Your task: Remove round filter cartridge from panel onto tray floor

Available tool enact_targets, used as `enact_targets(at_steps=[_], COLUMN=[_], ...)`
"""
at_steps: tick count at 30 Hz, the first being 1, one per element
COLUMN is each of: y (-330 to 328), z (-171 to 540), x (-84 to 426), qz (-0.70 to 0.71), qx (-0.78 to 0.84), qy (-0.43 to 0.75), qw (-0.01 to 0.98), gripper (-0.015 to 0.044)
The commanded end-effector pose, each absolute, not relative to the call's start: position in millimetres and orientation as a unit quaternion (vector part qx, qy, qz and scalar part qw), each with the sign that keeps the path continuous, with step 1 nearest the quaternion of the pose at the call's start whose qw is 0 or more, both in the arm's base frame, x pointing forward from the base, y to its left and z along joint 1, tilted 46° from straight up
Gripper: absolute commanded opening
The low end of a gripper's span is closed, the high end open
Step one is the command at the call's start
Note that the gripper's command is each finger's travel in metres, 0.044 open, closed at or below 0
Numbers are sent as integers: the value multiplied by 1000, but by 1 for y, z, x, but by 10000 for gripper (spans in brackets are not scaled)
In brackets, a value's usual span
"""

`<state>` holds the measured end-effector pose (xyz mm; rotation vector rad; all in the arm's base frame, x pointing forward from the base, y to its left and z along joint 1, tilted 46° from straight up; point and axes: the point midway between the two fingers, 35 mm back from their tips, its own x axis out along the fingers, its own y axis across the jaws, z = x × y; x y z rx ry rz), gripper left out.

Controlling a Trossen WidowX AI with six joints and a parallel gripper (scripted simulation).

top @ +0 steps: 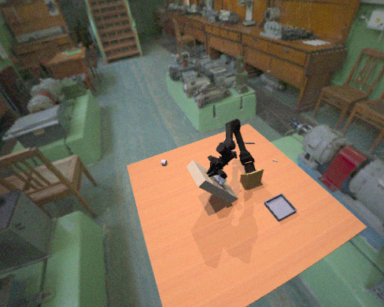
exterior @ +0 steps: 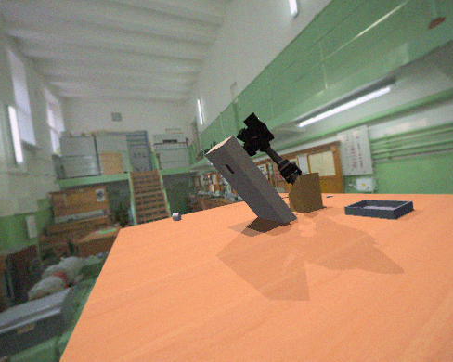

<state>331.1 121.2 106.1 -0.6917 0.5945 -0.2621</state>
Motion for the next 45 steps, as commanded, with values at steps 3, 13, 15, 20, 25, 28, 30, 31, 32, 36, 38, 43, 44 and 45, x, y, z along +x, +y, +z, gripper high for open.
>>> enact_targets(at_steps=[3,13,15,20,25,28,30,31,32,36,38,43,44,45], y=[120,118,118,120,120,120,120,120,119,118,118,117,117,117], z=[103,102,102,104,104,104,104,104,103,102,101,101,101,101], x=[333,336,336,334,334,334,334,334,335,336,337,338,338,338], qz=[-124,-124,-124,-126,-126,-126,-125,-123,-120,-100,-90,-64,-58,-53], qx=[-334,-334,-334,-335,-335,-335,-337,-343,-352,-406,-435,-505,-519,-533], qy=[289,289,289,285,285,285,285,286,288,297,301,308,309,310], qw=[889,889,889,889,889,889,888,886,882,858,844,804,795,786], gripper=[90,90,90,70,37,0,0,0,0,0,0,0,0,0])
